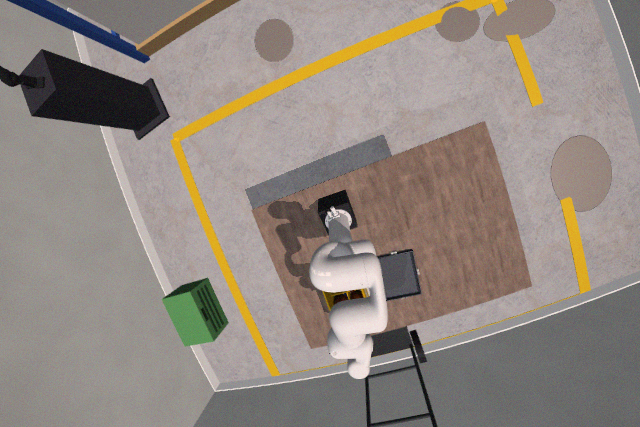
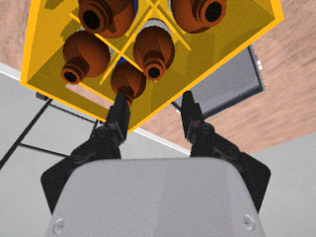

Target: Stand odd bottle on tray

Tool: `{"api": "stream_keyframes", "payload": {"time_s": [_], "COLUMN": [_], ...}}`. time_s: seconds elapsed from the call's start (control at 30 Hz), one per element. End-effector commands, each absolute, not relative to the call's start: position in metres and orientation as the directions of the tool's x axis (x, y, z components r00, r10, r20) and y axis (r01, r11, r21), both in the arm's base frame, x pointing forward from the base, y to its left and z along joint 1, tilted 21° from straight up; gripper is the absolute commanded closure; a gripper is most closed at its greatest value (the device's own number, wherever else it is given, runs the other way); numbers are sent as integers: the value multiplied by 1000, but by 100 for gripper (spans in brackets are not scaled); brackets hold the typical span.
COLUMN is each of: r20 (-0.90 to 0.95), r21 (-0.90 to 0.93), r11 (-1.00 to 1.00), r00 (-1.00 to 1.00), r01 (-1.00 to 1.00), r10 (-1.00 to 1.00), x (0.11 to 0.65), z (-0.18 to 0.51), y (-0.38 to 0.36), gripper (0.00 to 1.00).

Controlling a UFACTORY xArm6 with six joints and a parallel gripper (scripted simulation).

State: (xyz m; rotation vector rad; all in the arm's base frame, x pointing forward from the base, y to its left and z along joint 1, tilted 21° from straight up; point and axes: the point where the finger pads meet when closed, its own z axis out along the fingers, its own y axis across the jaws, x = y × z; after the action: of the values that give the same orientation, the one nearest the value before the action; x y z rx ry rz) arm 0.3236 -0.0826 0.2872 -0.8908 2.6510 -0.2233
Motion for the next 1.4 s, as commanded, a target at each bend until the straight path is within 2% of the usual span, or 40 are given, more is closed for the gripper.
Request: {"api": "stream_keyframes", "payload": {"time_s": [0.0,1.37], "r20": [-264,-264], "r21": [-254,-254], "r11": [791,791], "r00": [-747,-747], "r01": [-556,-556], "r10": [-610,-610], "x": [324,335], "z": [289,261], "y": [-83,-84], "gripper": [35,35]}}
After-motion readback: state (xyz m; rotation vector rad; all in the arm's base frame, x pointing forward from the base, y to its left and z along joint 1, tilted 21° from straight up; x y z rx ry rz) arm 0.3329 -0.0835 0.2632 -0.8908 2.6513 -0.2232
